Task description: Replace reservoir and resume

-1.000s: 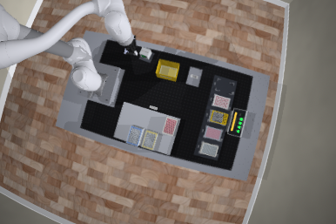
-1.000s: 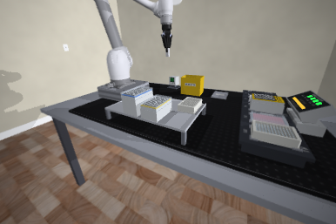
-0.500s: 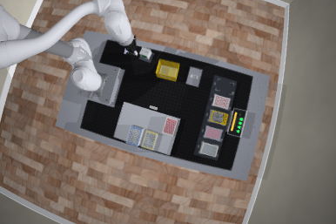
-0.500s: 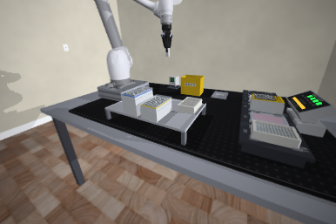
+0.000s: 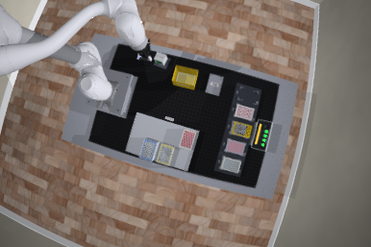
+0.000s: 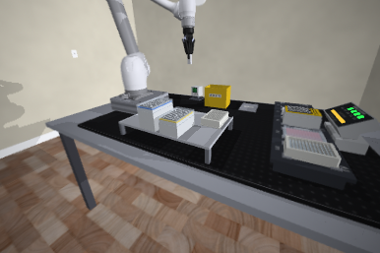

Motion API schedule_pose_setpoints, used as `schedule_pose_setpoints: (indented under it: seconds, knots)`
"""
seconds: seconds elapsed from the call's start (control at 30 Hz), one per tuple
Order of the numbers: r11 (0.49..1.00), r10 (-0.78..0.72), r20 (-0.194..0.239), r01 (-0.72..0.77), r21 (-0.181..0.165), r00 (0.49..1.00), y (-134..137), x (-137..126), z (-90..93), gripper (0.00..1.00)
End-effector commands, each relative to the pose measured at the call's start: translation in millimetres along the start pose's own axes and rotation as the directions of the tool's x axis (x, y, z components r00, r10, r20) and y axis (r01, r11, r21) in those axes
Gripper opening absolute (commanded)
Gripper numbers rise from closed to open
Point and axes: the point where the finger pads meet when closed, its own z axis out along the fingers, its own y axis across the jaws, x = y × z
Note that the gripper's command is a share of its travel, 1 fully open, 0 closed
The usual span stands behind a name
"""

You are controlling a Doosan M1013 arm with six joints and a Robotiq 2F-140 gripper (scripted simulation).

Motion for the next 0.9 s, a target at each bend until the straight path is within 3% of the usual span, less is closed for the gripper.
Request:
schedule_pose_setpoints:
  seconds: [0.0, 0.47, 0.87]
  knots:
    - [1.0, -0.003, -0.003, 0.003, 0.013, 1.0, -5.4, 3.6, 2.4, 0.0]
    - [1.0, -0.003, -0.003, 0.003, 0.013, 1.0, -5.4, 3.6, 2.4, 0.0]
    - [1.0, -0.003, -0.003, 0.003, 0.013, 1.0, -5.7, 3.6, 22.4, 0.0]
